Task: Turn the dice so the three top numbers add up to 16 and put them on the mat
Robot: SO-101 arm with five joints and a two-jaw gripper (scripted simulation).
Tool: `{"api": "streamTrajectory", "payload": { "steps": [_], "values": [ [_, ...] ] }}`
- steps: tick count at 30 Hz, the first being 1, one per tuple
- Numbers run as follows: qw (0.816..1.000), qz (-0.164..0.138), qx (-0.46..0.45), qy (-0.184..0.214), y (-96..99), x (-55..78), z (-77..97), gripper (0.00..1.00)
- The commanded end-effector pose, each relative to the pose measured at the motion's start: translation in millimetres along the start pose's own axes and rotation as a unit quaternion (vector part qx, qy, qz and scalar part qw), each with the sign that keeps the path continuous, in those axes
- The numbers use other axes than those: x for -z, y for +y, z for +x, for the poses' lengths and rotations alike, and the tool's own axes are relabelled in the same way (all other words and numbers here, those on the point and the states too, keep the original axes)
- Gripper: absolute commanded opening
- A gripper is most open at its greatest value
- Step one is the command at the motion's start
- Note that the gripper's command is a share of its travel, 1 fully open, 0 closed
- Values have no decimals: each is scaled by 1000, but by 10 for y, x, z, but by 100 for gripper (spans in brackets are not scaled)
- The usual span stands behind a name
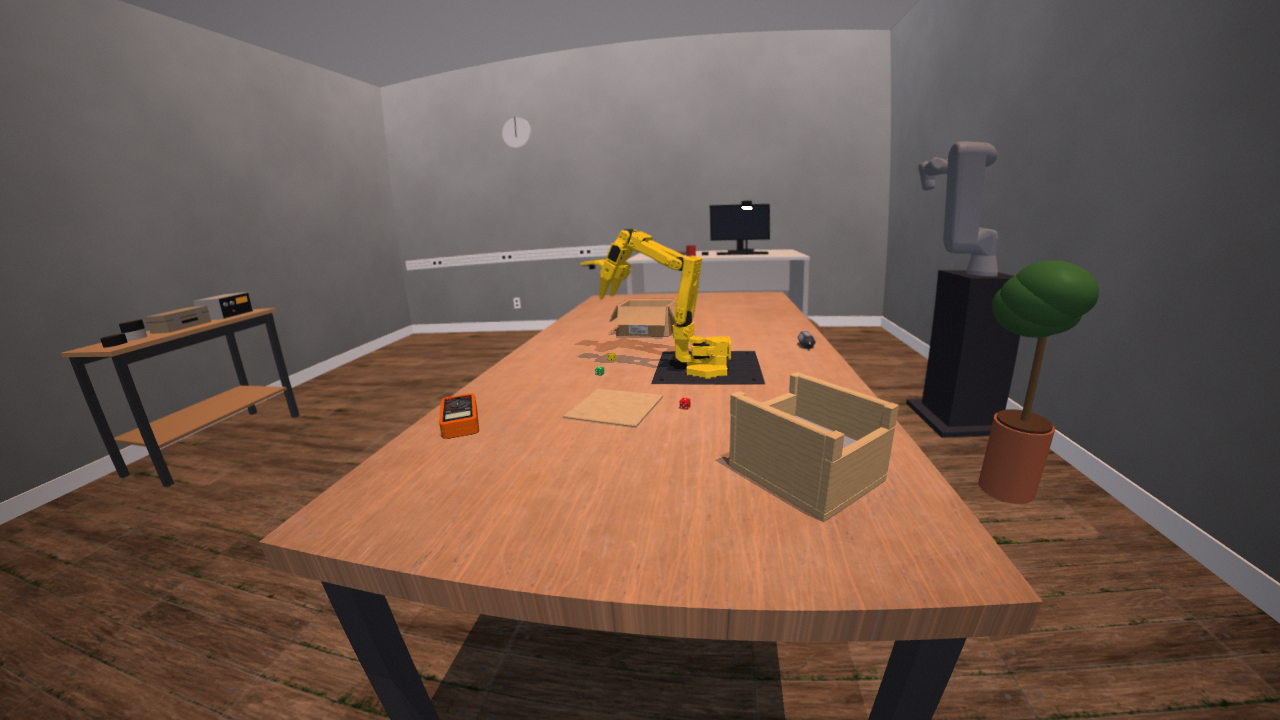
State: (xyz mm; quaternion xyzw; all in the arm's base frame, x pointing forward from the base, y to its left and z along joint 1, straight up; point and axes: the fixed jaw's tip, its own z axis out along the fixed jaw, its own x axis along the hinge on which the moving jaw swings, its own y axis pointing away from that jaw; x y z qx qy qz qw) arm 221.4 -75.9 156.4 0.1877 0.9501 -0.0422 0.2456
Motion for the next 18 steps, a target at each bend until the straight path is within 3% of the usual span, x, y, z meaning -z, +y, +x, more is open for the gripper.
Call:
{"api": "streamTrajectory", "payload": {
  "steps": [1, 11, 18],
  "values": [
    [1000, -2, -7, 1, 19, -25, -18, 25],
    [1000, -2, -8, 6, 19, -44, -11, 25],
    [998, 0, -8, 66, 17, -278, 88, 25]
  ]
}}
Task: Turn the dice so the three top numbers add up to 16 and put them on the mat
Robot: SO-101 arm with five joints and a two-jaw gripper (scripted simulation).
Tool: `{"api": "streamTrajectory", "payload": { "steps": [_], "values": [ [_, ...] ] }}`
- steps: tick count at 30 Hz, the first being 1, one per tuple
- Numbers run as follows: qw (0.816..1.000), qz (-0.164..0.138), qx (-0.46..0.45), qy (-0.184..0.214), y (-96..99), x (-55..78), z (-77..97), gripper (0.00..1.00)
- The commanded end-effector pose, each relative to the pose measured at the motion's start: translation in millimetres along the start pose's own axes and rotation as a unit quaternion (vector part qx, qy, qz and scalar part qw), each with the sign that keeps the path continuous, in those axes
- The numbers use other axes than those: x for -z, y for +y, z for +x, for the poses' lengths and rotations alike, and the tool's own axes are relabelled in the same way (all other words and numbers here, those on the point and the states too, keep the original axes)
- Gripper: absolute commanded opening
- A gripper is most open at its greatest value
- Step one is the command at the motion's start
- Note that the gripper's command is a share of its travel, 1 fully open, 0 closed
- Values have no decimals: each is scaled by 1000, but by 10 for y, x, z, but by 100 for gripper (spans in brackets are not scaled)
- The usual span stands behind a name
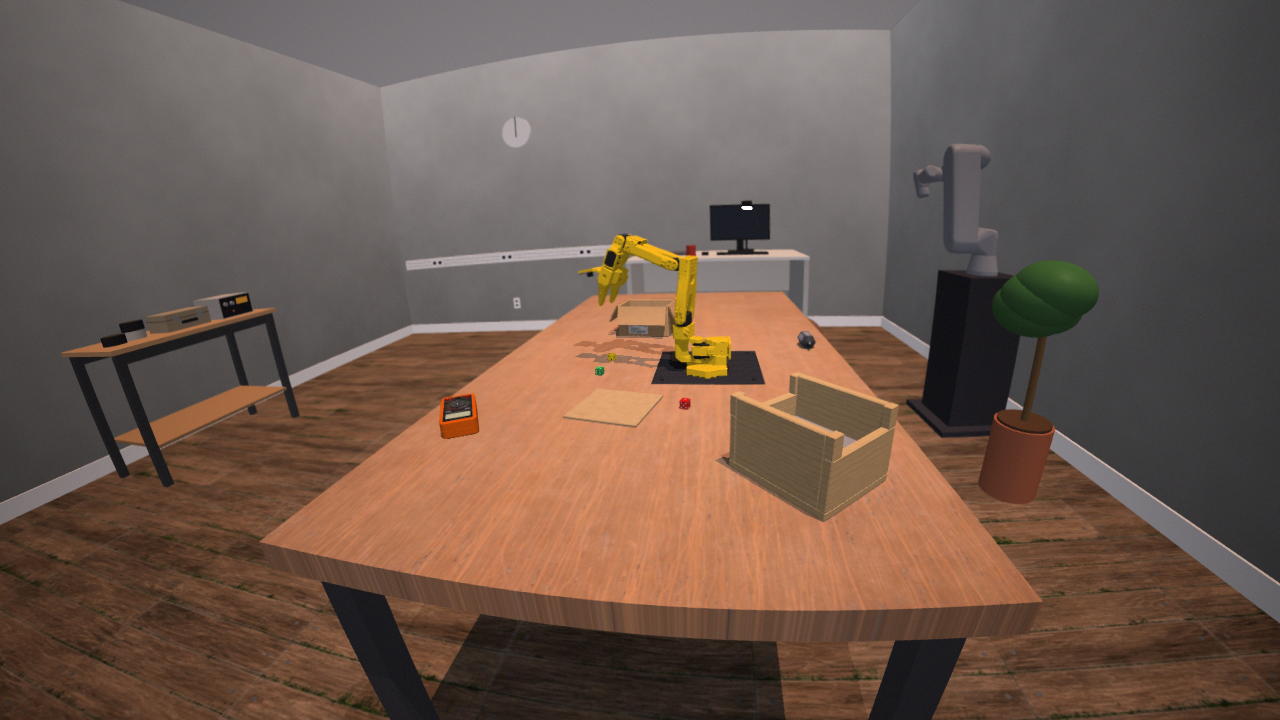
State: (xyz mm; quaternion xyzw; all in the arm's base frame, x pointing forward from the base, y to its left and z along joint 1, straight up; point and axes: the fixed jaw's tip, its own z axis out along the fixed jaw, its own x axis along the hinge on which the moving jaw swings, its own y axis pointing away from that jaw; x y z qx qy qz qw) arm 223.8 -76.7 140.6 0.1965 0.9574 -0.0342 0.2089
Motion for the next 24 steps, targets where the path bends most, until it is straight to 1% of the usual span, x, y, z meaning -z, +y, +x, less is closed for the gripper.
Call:
{"api": "streamTrajectory", "payload": {
  "steps": [1, 4, 6, 10, 14, 18, 23, 24],
  "values": [
    [999, 0, 0, 41, 16, -183, 47, 25],
    [996, 2, 0, 87, 13, -355, 131, 25],
    [996, 2, 0, 87, 13, -355, 131, 25],
    [989, 5, 0, 146, 7, -566, 264, 25],
    [982, 7, 0, 189, 2, -710, 377, 25],
    [978, 8, 0, 208, 0, -771, 432, 25],
    [978, 8, 0, 210, 0, -777, 438, 25],
    [976, 9, 0, 216, 34, -820, 438, 25]
  ]
}}
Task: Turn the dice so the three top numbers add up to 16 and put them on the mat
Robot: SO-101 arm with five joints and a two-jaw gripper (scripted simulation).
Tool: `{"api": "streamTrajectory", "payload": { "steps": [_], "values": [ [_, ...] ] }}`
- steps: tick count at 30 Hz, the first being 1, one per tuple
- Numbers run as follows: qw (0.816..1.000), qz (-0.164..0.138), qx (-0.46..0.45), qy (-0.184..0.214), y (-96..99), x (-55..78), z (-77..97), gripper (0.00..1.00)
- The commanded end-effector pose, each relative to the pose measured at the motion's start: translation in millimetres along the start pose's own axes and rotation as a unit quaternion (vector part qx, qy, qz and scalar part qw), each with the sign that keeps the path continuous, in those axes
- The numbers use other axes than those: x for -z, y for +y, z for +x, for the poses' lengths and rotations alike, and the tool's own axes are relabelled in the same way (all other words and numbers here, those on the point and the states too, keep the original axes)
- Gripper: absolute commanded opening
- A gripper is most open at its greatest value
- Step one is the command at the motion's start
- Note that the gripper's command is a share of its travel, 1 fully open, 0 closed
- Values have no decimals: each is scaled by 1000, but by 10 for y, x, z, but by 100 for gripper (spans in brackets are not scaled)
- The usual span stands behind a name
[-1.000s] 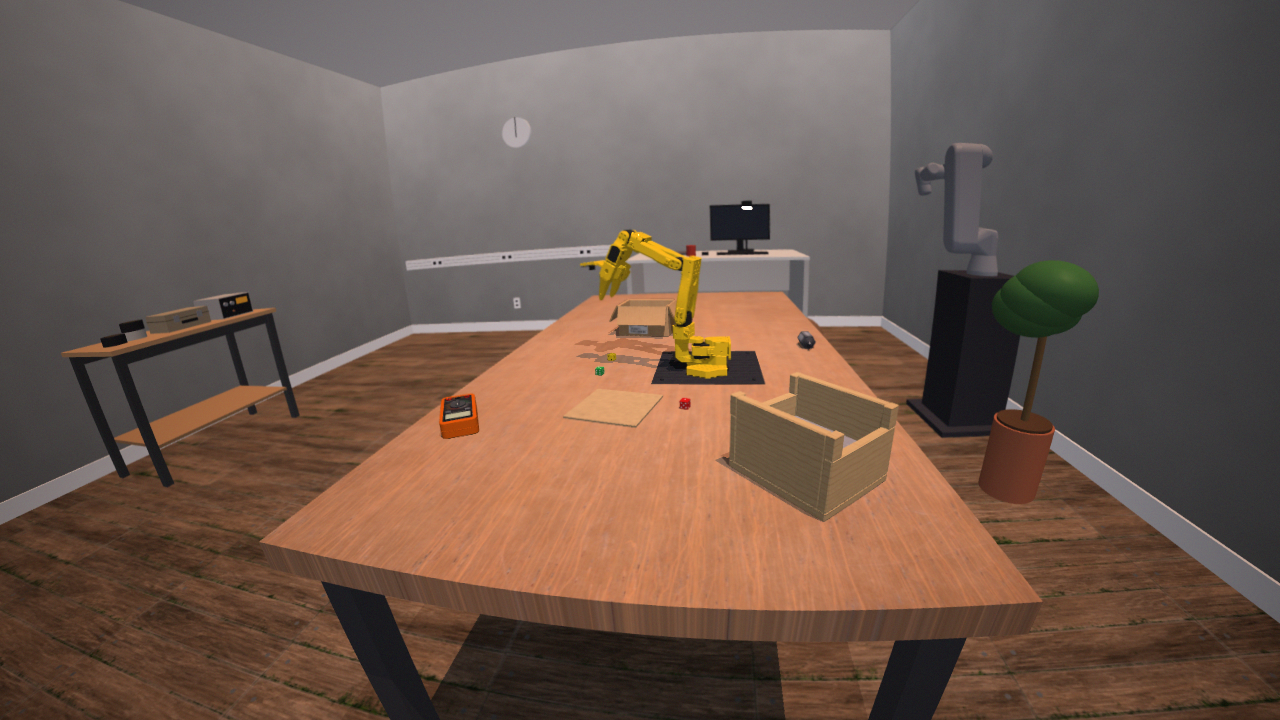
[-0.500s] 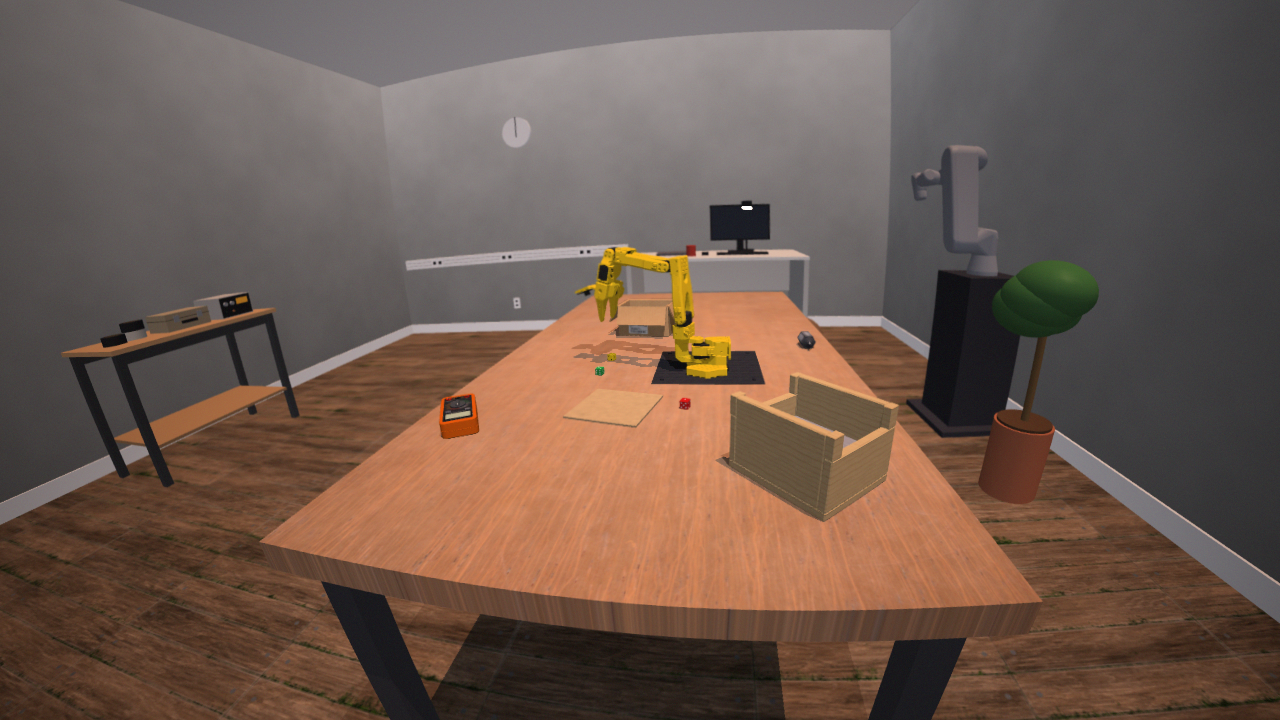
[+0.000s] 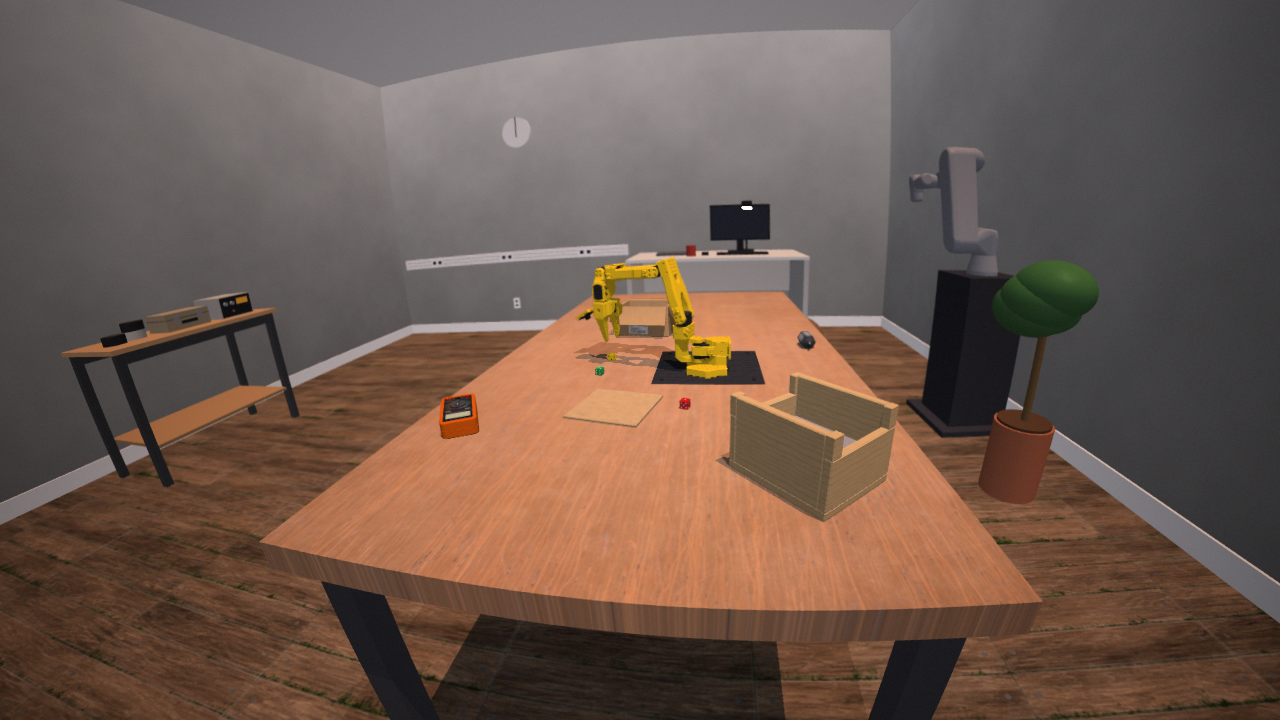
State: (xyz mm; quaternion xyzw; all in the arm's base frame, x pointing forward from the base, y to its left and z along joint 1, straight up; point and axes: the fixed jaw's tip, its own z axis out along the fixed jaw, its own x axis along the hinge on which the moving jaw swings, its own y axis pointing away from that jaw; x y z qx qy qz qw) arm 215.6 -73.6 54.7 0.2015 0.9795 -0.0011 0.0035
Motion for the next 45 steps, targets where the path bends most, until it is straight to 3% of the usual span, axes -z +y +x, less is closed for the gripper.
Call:
{"api": "streamTrajectory", "payload": {
  "steps": [1, 24, 33, 45],
  "values": [
    [1000, 0, 1, 8, 53, -67, -27, 25],
    [1000, 0, 1, 8, 53, -87, -29, 25],
    [1000, 0, 1, 8, 54, -163, -35, 25],
    [1000, 0, 1, 8, 53, -377, -32, 25]
  ]
}}
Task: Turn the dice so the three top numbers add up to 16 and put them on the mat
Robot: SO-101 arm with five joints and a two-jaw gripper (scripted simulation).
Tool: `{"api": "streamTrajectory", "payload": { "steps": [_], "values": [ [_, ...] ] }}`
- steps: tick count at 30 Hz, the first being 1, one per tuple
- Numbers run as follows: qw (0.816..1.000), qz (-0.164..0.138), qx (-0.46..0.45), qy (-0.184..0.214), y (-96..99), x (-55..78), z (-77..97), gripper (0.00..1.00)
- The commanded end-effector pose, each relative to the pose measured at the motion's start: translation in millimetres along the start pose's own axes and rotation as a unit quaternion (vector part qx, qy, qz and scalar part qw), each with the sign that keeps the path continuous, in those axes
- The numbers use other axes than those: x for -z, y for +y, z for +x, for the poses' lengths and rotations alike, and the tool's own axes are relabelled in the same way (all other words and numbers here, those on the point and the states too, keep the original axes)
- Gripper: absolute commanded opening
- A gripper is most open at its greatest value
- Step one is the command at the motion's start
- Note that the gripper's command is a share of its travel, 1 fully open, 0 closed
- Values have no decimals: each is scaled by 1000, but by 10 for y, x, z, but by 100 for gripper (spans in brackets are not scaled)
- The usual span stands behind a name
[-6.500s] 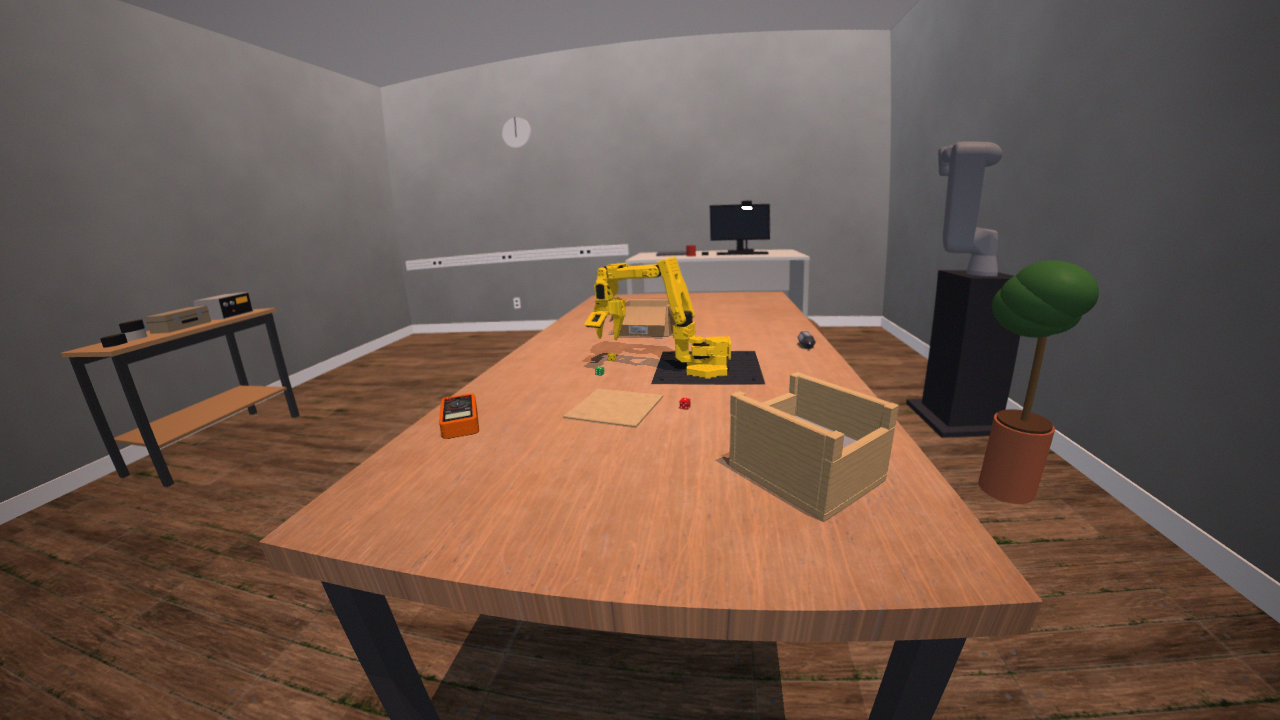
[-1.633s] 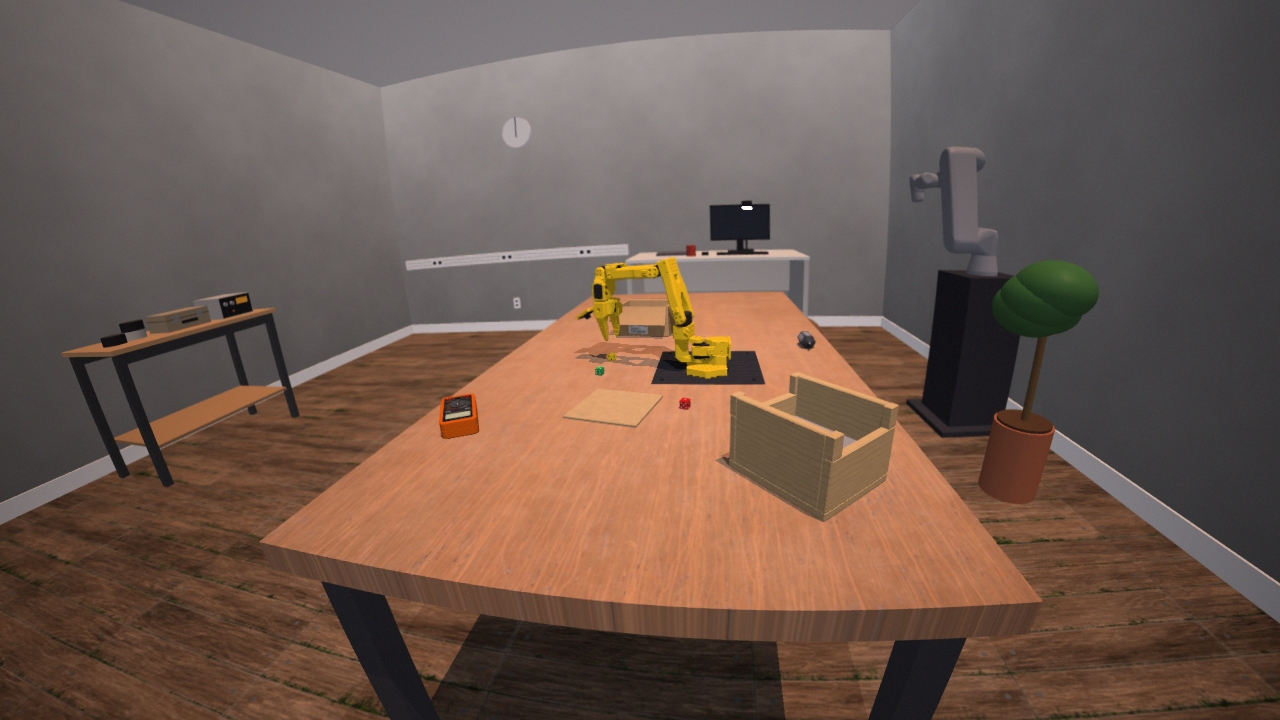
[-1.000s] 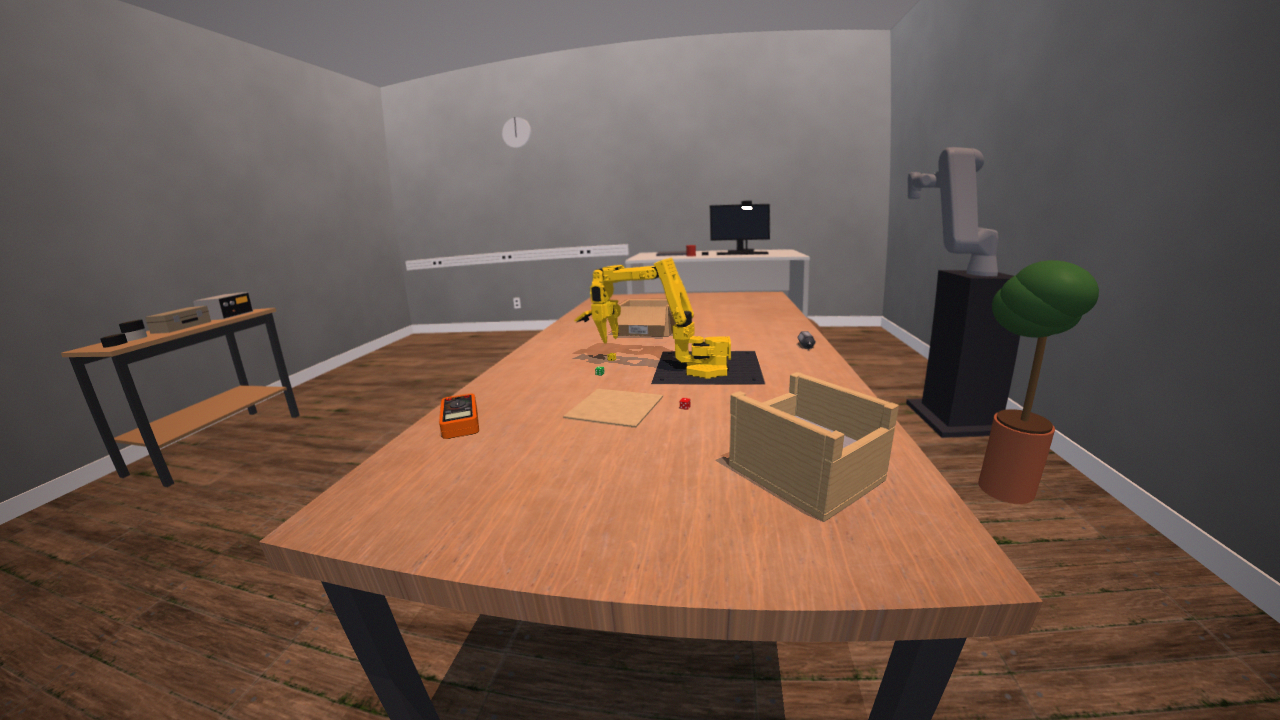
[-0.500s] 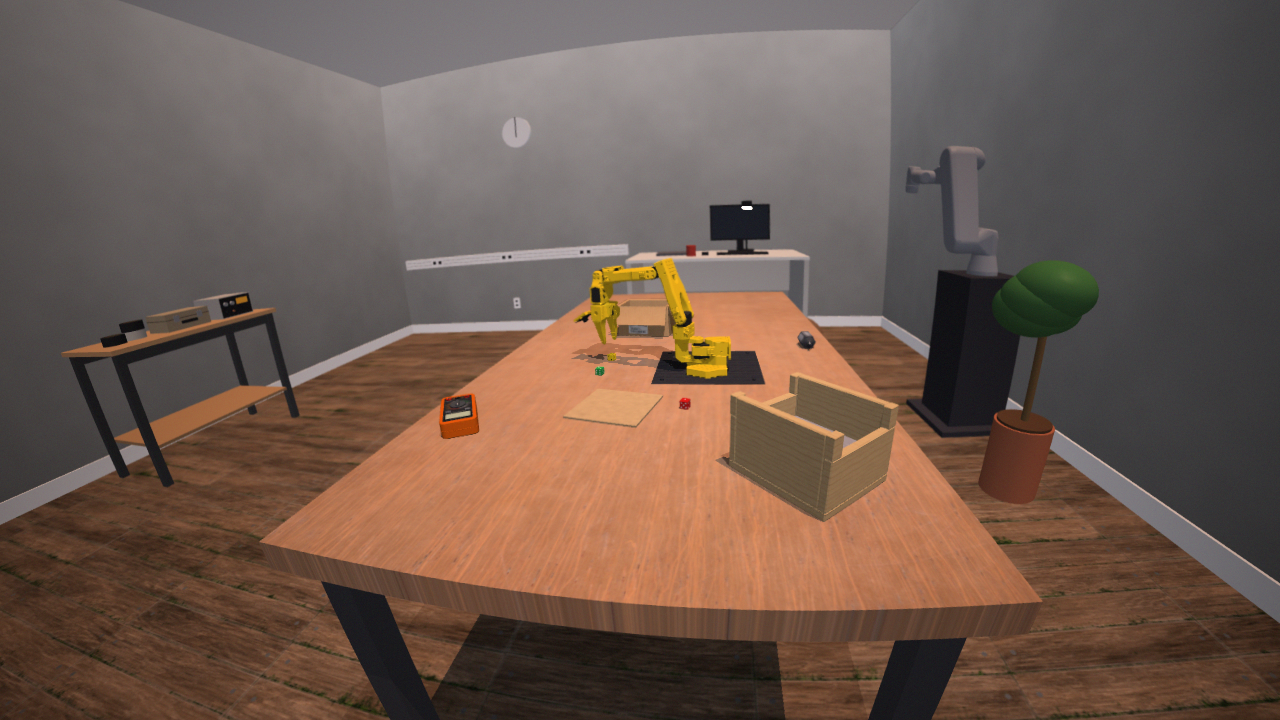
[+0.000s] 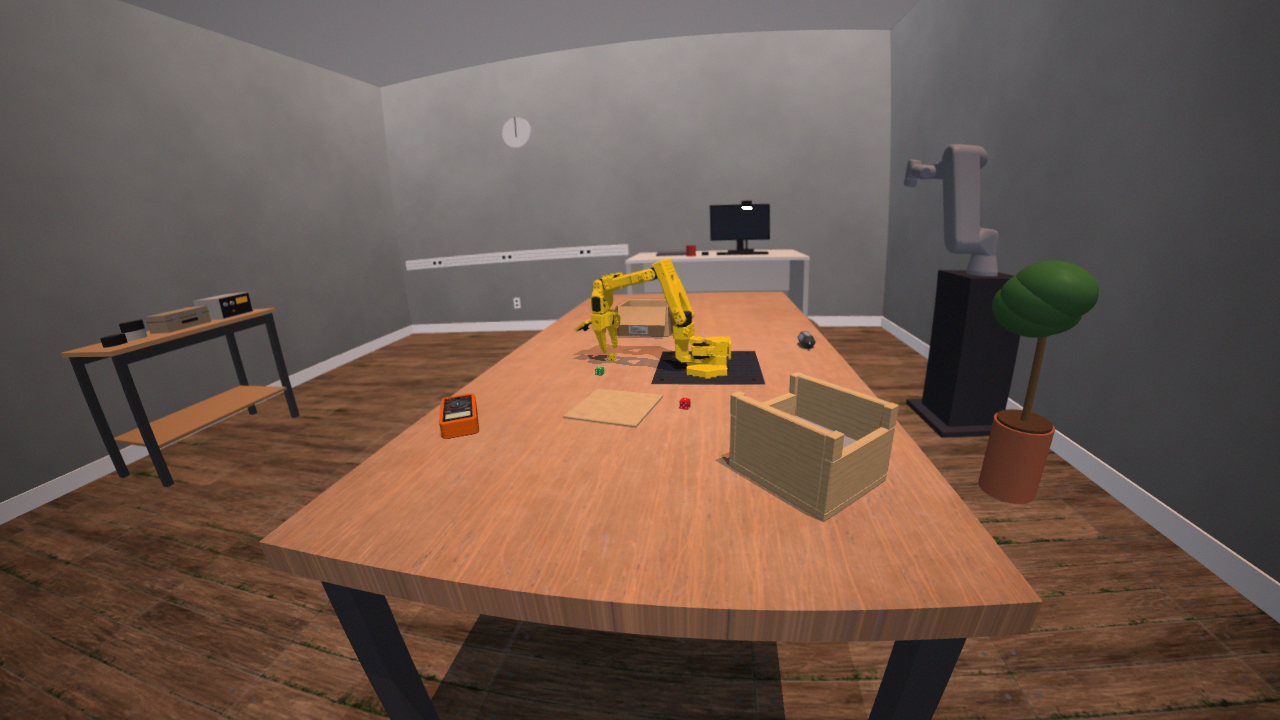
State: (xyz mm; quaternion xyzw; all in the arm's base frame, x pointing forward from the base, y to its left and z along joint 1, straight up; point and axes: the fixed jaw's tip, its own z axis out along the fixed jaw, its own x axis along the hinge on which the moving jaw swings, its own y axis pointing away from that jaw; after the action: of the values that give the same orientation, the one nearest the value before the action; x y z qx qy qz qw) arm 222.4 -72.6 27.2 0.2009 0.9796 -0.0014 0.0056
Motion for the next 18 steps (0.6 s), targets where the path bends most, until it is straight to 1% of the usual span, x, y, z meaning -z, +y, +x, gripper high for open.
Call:
{"api": "streamTrajectory", "payload": {
  "steps": [1, 11, 18],
  "values": [
    [1000, 0, 0, 10, 16, -119, 26, 25],
    [1000, 0, 0, 10, 15, -217, 38, 25],
    [1000, 0, 0, 10, 15, -242, 42, 25]
  ]
}}
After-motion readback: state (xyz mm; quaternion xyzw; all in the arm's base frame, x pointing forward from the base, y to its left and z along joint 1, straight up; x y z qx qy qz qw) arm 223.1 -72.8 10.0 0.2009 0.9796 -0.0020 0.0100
